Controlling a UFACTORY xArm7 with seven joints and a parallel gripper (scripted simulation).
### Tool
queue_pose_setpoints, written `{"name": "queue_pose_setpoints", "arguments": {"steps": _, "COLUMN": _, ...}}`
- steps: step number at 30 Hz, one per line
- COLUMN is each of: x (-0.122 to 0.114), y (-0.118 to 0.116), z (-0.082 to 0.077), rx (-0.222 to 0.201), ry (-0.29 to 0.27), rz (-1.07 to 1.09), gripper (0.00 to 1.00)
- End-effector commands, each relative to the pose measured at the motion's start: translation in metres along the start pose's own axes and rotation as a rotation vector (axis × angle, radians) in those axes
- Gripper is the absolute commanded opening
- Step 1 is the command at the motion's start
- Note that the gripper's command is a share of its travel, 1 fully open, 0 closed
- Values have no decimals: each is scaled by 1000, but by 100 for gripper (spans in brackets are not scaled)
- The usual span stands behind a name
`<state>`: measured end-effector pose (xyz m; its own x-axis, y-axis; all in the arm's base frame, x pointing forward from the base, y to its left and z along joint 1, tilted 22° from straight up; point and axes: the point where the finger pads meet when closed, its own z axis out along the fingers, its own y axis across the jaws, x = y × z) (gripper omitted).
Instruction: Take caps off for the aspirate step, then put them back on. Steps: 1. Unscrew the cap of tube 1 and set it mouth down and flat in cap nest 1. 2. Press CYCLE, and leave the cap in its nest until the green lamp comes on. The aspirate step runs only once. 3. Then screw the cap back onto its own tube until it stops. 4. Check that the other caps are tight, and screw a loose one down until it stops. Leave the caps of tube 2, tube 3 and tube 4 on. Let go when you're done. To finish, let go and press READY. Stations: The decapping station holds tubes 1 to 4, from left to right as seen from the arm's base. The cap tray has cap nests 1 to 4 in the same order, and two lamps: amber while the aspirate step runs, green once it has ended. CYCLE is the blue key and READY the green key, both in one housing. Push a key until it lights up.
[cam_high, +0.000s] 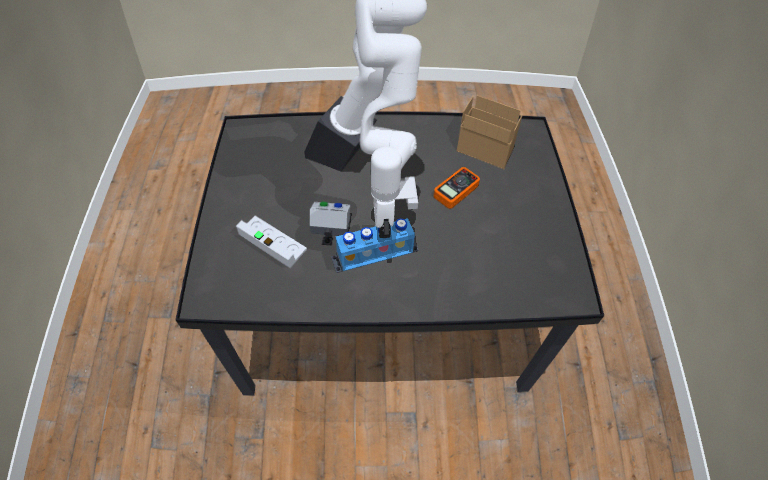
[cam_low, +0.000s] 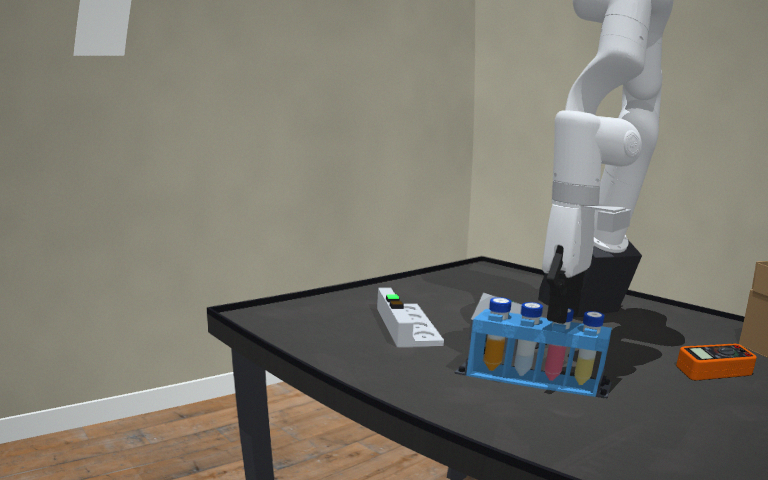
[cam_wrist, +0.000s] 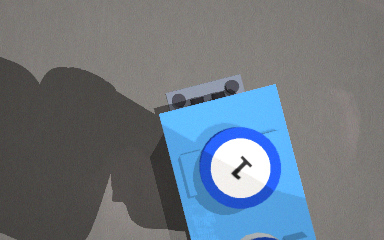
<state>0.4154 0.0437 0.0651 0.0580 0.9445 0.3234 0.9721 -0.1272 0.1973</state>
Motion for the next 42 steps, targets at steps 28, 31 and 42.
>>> {"name": "queue_pose_setpoints", "arguments": {"steps": 28, "x": 0, "y": 1, "z": -46, "rx": -3, "ry": 0, "rz": 3, "gripper": 46}}
{"name": "queue_pose_setpoints", "arguments": {"steps": 31, "x": 0, "y": 1, "z": -46, "rx": -3, "ry": 0, "rz": 3, "gripper": 46}}
{"name": "queue_pose_setpoints", "arguments": {"steps": 42, "x": -51, "y": 14, "z": -46, "rx": -2, "ry": -1, "rz": -485, "gripper": 46}}
